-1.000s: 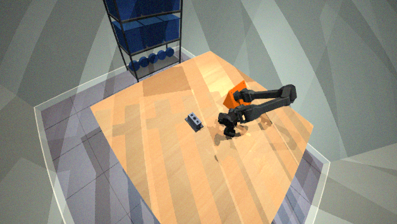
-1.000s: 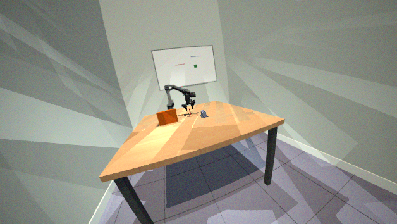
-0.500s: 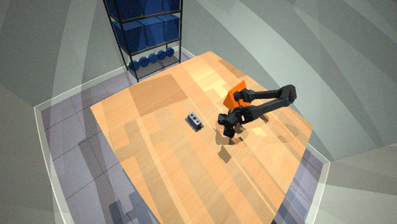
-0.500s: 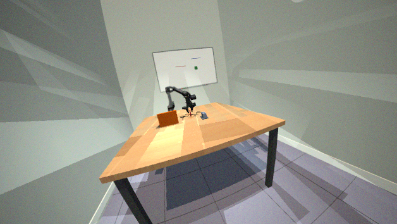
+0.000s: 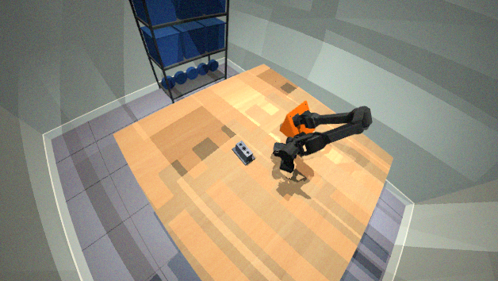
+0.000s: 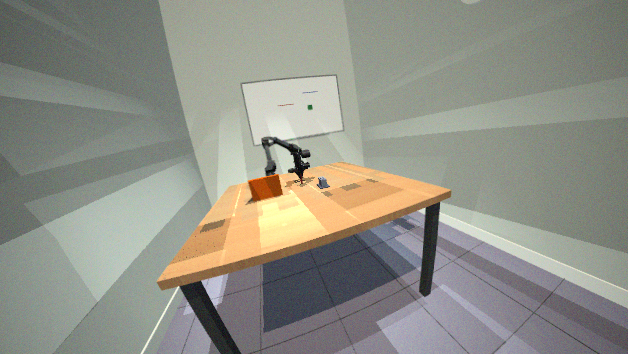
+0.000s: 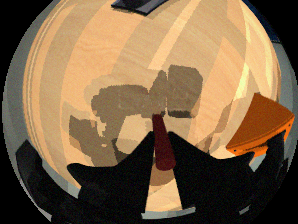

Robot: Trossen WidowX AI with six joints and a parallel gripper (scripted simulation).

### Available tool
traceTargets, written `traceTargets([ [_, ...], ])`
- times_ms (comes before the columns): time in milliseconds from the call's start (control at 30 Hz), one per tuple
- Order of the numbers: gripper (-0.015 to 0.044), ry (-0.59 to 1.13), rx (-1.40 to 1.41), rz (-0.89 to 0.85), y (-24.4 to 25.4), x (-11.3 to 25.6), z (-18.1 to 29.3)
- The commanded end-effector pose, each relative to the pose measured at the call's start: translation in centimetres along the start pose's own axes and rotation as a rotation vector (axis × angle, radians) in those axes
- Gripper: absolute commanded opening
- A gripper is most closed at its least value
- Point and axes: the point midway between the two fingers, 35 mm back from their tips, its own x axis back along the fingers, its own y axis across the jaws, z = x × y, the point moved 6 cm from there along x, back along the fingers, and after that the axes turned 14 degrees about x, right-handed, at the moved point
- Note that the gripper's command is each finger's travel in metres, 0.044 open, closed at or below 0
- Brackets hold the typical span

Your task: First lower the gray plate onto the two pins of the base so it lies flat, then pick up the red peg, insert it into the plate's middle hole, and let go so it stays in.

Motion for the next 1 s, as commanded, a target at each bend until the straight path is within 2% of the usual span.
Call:
traceTargets([
  [0, 0.0000, 0.005, -0.006, -0.002, 0.0, 0.1, 0.0],
  [933, 0.0000, -0.003, -0.007, 0.006, 0.1, 8.3, -0.8],
  [967, 0.0000, 0.001, -0.013, 0.004, 0.1, 7.2, -0.7],
])
